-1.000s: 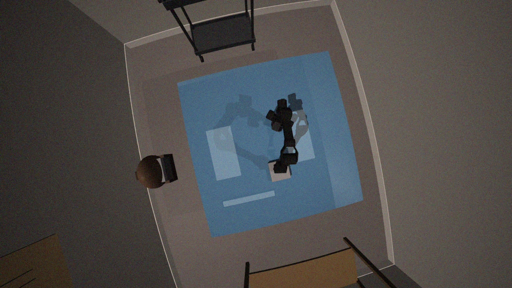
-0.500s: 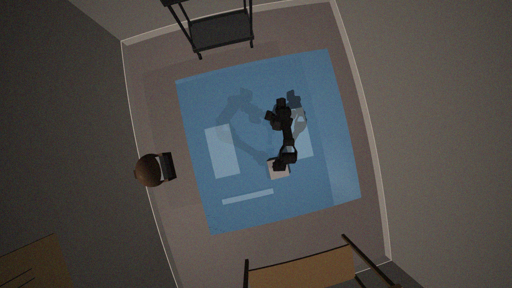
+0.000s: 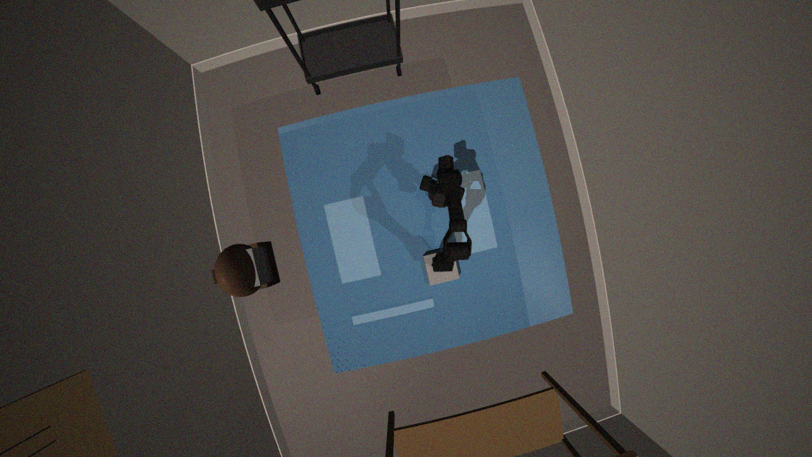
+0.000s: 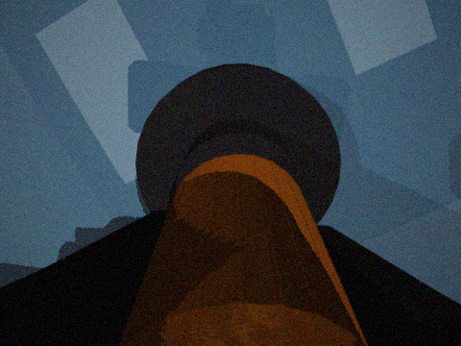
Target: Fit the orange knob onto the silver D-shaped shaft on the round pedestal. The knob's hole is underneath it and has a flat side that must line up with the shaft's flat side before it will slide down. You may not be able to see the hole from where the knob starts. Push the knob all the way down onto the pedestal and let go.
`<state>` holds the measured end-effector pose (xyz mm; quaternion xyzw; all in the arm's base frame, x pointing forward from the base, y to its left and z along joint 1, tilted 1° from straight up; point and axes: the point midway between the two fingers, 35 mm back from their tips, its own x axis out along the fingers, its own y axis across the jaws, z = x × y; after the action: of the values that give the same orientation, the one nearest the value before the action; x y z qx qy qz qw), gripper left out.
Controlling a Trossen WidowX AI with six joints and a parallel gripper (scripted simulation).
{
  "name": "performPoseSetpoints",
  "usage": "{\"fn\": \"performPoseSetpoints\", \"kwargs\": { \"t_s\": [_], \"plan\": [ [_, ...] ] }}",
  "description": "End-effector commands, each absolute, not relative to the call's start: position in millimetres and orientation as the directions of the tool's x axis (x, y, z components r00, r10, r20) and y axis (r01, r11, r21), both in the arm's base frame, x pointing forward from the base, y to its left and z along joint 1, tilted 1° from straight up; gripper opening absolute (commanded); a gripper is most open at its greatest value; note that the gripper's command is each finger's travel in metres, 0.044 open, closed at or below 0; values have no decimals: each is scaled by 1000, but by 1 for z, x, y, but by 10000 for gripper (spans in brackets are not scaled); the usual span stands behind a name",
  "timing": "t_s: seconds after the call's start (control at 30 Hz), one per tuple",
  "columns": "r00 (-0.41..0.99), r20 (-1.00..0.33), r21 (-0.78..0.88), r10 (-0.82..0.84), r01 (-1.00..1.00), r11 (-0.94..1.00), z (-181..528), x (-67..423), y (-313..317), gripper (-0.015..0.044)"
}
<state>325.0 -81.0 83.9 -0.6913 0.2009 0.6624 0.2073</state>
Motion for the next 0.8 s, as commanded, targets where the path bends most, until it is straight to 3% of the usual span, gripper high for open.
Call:
{"fn": "performPoseSetpoints", "kwargs": {
  "t_s": [0.0,0.27,0.5,0.77],
  "plan": [
    [47,-999,-26,0,-548,-836,84,327,-81,0],
    [48,-999,-26,0,-540,-841,89,328,-81,0],
    [48,-999,-17,0,-362,-932,91,331,-81,0],
    [48,-999,-18,0,-362,-932,85,333,-81,0]
  ]
}}
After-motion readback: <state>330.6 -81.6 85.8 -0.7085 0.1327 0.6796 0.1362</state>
